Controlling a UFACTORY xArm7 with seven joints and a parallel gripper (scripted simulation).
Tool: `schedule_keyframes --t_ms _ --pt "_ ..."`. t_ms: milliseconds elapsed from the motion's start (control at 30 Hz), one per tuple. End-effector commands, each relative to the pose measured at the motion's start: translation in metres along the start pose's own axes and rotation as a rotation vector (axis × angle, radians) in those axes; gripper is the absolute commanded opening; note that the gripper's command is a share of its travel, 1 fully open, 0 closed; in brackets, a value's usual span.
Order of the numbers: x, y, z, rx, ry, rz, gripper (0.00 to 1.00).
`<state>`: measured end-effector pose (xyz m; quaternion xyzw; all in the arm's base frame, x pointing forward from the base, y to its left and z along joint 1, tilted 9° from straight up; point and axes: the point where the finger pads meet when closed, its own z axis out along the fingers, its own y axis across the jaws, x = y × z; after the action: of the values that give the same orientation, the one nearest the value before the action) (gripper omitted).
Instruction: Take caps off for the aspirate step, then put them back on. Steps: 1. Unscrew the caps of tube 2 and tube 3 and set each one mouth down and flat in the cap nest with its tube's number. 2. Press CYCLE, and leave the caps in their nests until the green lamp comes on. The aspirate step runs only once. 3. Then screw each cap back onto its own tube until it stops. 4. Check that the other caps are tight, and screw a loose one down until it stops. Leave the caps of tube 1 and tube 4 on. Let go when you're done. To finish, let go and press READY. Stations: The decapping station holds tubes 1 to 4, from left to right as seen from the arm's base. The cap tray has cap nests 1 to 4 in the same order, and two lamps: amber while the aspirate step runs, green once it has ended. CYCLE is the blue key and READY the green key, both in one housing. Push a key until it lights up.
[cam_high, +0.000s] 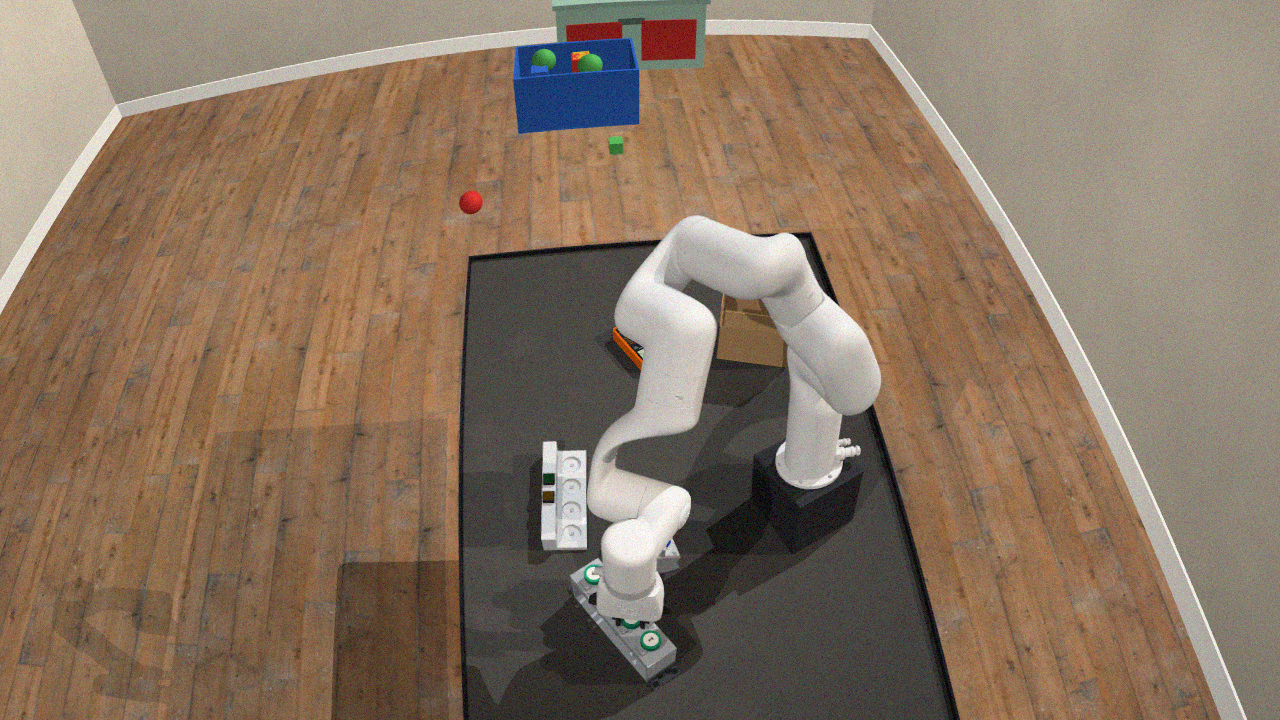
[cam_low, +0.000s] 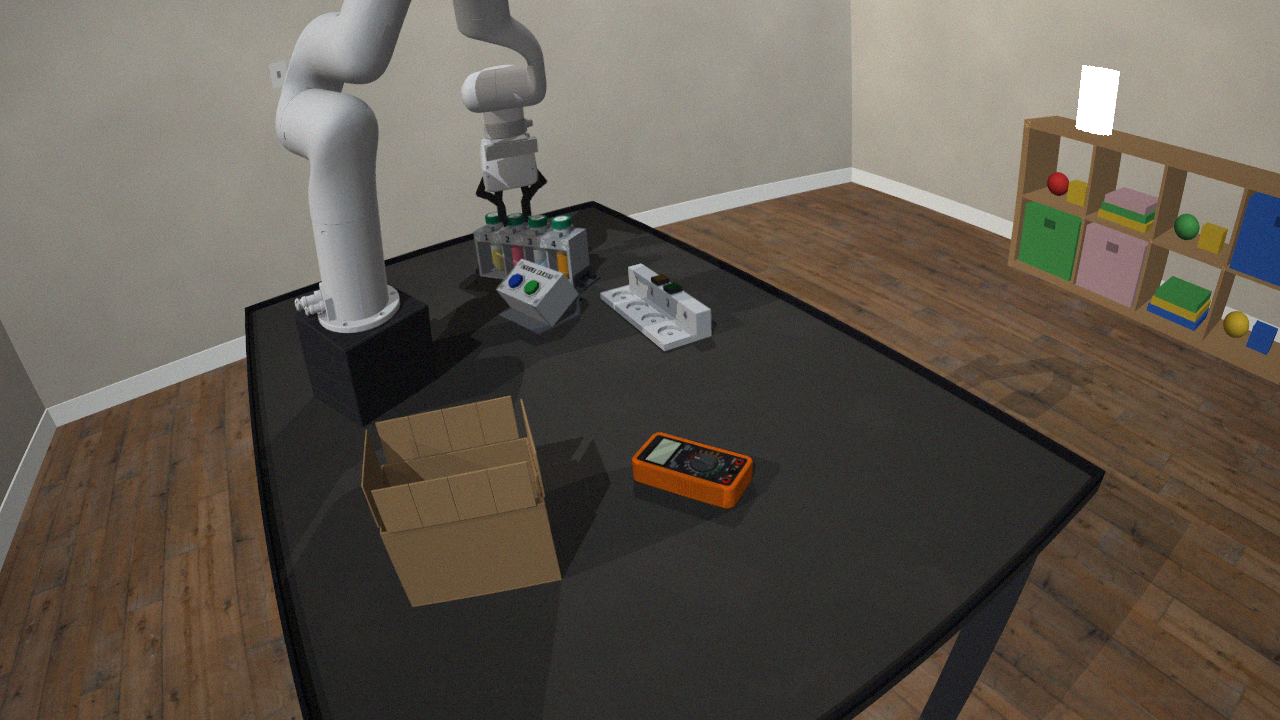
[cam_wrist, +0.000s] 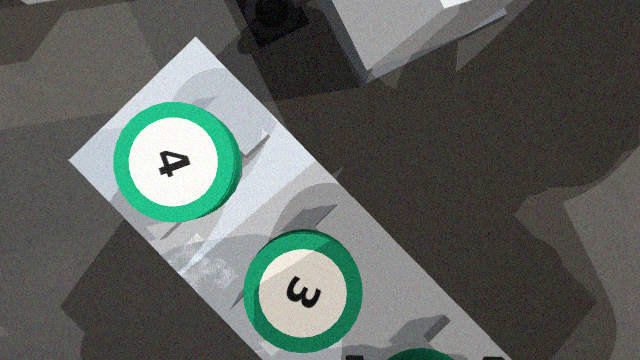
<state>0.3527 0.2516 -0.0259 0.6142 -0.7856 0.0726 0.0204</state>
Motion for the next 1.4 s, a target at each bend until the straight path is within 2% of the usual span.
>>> schedule_keyframes --t_ms 0,267,433,500,1000,1067,1367 --pt "-0.0014 -0.0009 -0.0012 0.003 -0.004 0.000 0.00" --pt "-0.0014 -0.0009 -0.0012 0.003 -0.004 0.000 0.00" --pt "-0.0014 -0.0009 -0.0014 0.003 -0.003 -0.250 0.00" --pt "-0.0014 -0.0009 -0.0014 0.003 -0.003 -0.250 0.00" --pt "-0.0014 -0.0009 -0.0017 0.004 -0.002 -0.997 0.00" --pt "-0.0014 -0.0009 -0.0017 0.004 -0.002 -0.997 0.00" --pt "-0.0014 -0.0008 -0.0019 0.005 -0.001 -1.449 0.00"
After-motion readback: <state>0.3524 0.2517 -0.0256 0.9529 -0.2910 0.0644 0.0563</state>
